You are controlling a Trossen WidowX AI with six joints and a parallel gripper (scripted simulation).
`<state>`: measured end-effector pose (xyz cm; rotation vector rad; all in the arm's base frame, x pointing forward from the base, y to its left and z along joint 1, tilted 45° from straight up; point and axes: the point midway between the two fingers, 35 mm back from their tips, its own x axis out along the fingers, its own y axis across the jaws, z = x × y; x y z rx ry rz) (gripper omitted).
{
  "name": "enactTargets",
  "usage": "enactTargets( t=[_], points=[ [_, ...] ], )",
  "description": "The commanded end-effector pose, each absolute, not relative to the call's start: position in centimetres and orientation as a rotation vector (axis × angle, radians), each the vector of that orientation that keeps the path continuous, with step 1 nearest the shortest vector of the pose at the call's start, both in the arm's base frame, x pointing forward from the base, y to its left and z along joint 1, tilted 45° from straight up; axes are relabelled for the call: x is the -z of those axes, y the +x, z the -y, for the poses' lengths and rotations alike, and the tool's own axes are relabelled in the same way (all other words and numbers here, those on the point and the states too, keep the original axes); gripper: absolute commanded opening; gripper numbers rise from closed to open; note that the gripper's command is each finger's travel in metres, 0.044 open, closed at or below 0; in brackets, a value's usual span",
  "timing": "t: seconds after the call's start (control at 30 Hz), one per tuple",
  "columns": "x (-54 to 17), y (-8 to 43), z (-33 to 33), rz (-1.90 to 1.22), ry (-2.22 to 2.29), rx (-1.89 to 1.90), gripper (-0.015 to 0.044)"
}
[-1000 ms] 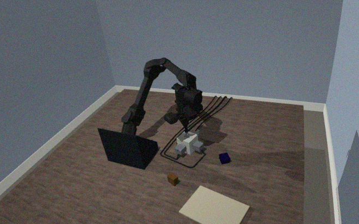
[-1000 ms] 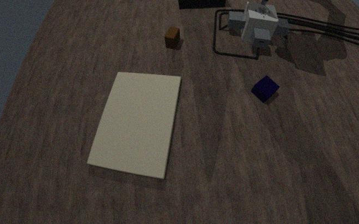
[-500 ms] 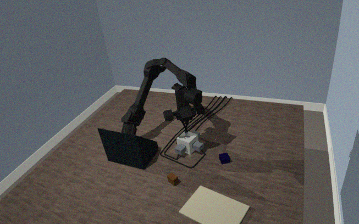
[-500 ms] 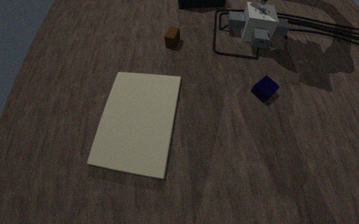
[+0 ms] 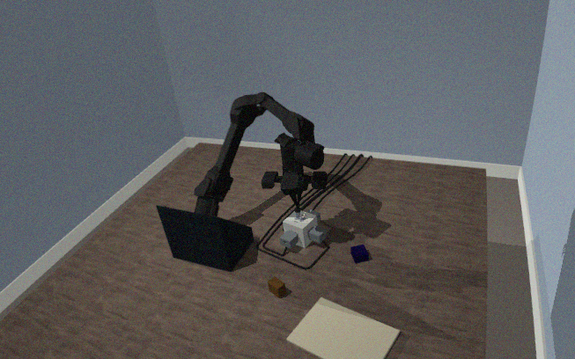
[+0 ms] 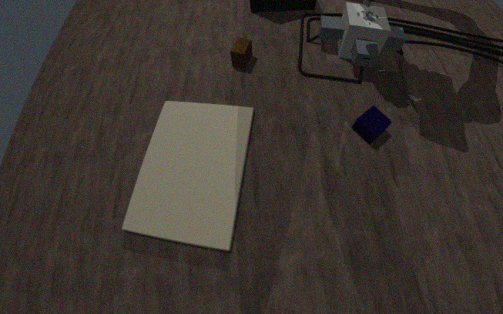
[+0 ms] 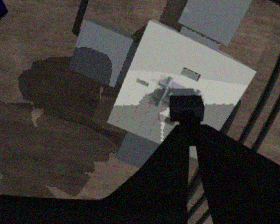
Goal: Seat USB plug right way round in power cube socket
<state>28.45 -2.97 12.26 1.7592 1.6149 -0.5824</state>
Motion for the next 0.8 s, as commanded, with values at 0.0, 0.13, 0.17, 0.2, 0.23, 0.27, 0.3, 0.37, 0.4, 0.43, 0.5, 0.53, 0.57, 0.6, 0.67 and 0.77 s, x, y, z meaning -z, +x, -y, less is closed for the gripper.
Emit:
enactTargets(
  t=[0.0,0.13,0.17,0.2,0.23,0.27,0.3,0.37,0.4,0.43,0.5,0.53,0.57,0.6,0.67,0.77],
  points=[
    [-12.20,28.41,2.94,-1.610,1.849,0.698,0.0000],
    [-12.20,28.41,2.94,-1.601,1.923,0.796,0.0000],
    [-12.20,28.41,2.94,-1.598,1.941,0.820,0.0000],
    [-12.20,28.41,2.94,-1.595,1.959,0.845,0.0000],
    [-12.20,28.41,2.94,-1.591,1.977,0.870,0.0000],
    [-12.20,28.41,2.94,-1.588,1.995,0.896,0.0000],
    [-12.20,28.41,2.94,-1.584,2.013,0.921,0.0000],
    [-12.20,28.41,2.94,-1.576,2.045,0.967,0.0000],
    [-12.20,28.41,2.94,-1.574,2.054,0.980,0.0000],
    [-12.20,28.41,2.94,-1.573,2.057,0.985,0.0000],
    [-12.20,28.41,2.94,-1.573,2.057,0.985,0.0000],
    [-12.20,28.41,2.94,-1.573,2.057,0.985,0.0000],
    [-12.20,28.41,2.94,-1.573,2.057,0.985,0.0000],
    [-12.20,28.41,2.94,-1.573,2.057,0.985,0.0000],
    [-12.20,28.41,2.94,-1.573,2.057,0.985,0.0000],
    [-12.20,28.41,2.94,-1.573,2.057,0.985,0.0000]
  ],
)
